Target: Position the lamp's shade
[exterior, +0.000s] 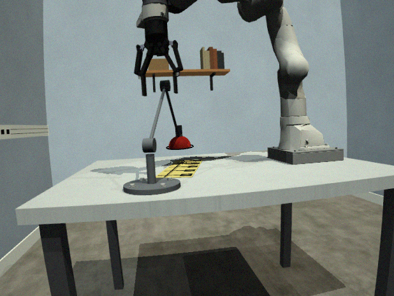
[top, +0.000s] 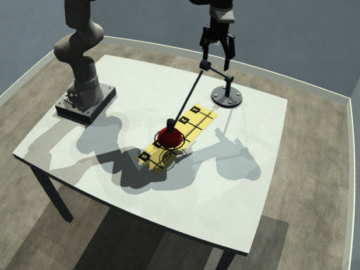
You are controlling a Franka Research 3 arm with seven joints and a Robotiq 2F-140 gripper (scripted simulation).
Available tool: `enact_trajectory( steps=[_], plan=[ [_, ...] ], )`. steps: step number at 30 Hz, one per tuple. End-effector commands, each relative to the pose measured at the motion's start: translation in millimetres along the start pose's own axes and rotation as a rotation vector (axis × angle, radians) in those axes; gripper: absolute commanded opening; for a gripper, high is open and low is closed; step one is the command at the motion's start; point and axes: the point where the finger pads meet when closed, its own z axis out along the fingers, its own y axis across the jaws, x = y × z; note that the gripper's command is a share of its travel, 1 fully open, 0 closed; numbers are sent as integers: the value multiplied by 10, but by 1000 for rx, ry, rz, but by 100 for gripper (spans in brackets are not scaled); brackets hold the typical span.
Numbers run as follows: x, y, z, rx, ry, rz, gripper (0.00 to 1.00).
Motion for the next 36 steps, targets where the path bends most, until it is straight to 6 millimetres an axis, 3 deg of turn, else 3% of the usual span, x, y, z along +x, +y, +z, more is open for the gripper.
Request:
enact_trajectory(
  steps=[1, 6, 21, 23, 36],
  plan=[
    [51, -7, 36, -7, 4, 7, 100],
    [88, -6, 64, -13, 9, 12, 100],
    [68, 1, -554, -9, 4, 9, 100],
    [68, 1, -554, -9, 4, 9, 100],
    [61, -40, -1052, 9, -5, 16, 100]
  ],
)
